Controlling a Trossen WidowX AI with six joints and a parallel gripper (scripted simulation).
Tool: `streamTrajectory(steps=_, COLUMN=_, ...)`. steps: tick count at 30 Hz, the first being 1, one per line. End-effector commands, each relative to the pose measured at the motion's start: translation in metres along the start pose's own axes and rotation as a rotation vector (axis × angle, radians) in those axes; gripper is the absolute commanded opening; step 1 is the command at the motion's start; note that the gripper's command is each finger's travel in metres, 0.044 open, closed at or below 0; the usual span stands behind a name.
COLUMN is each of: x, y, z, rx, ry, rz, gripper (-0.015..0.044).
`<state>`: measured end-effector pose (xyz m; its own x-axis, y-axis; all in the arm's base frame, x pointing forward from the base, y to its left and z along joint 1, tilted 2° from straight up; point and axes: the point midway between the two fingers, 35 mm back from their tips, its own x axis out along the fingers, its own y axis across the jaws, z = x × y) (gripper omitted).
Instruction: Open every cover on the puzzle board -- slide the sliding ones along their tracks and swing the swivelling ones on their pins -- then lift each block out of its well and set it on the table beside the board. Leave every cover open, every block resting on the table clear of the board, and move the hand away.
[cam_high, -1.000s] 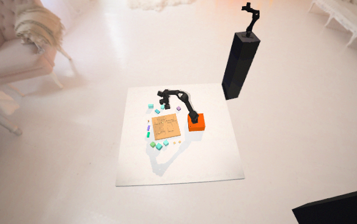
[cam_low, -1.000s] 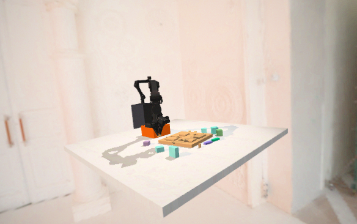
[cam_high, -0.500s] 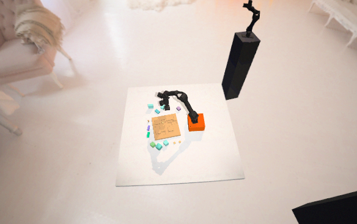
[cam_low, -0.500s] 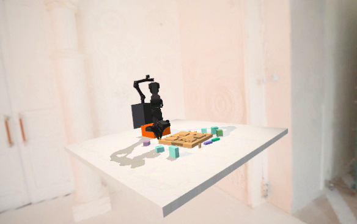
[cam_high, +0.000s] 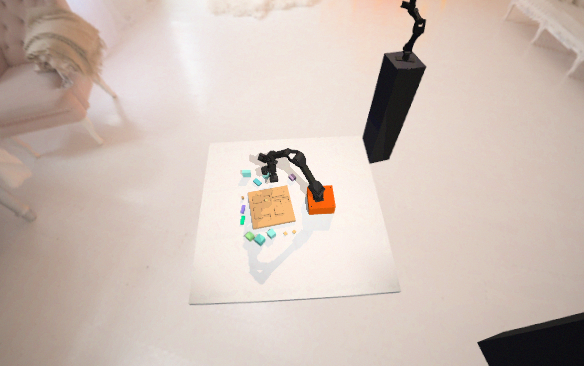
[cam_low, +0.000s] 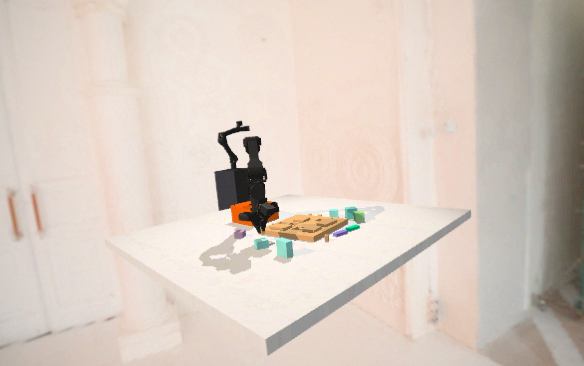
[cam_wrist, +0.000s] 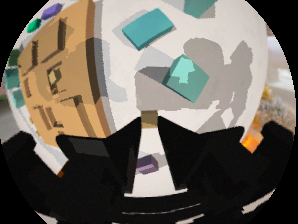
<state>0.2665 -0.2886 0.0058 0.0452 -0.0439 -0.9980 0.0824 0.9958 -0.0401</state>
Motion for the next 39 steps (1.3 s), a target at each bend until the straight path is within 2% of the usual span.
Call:
streamTrajectory(steps=1, x=0.007, y=0.002, z=-0.001, rx=-0.005, ry=-0.001, rz=0.005, gripper=0.0080)
streamTrajectory(steps=20, x=0.035, y=0.004, z=-0.003, rx=-0.005, ry=-0.001, rz=0.005, gripper=0.0080)
streamTrajectory(steps=33, x=0.031, y=0.003, z=-0.003, rx=-0.001, ry=0.001, rz=0.001, gripper=0.0421)
streamTrajectory(steps=34, x=0.029, y=0.003, z=-0.003, rx=-0.001, ry=0.001, rz=0.001, gripper=0.0440)
streamTrajectory(steps=39, x=0.015, y=0.002, z=-0.002, rx=-0.002, ry=0.001, rz=0.002, gripper=0.0440)
